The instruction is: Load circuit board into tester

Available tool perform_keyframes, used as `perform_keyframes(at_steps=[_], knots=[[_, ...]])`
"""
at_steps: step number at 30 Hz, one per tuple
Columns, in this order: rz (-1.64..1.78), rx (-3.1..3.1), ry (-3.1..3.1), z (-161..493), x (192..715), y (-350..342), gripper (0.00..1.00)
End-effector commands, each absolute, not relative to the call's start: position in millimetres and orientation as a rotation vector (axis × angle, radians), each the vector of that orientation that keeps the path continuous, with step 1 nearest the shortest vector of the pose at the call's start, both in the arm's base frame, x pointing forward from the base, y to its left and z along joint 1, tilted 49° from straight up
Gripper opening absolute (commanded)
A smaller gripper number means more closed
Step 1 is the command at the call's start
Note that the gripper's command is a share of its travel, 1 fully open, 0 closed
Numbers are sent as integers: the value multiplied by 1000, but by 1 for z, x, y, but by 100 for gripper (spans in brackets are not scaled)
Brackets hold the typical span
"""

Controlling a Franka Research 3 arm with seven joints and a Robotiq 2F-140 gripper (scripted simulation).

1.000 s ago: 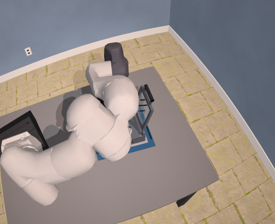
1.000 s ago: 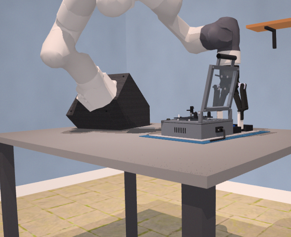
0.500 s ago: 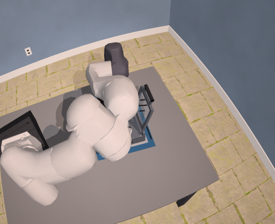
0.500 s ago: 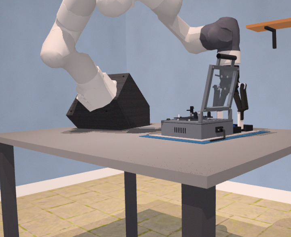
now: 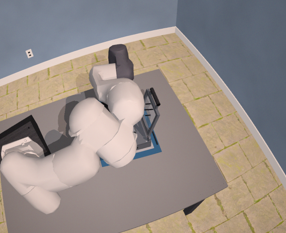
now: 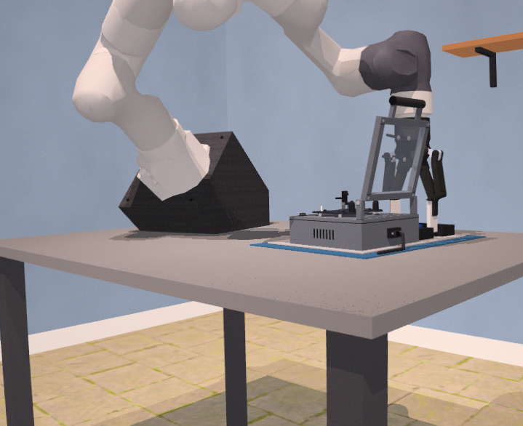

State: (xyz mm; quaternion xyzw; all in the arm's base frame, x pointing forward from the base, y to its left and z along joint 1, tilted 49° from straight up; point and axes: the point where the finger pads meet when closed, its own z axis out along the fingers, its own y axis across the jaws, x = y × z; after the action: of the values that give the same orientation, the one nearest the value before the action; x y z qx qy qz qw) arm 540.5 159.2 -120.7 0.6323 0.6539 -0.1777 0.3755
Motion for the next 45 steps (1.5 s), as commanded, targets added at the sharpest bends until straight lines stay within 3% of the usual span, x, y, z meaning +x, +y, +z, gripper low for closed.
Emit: perform_keyframes(at_steps=[1, 6, 7, 45], knots=[[-452, 1620, 1673, -122, 541, 159, 58], [-452, 1620, 1673, -122, 541, 159, 58], [-452, 1620, 1673, -122, 541, 159, 54], [-452, 1620, 1673, -122, 541, 159, 49]])
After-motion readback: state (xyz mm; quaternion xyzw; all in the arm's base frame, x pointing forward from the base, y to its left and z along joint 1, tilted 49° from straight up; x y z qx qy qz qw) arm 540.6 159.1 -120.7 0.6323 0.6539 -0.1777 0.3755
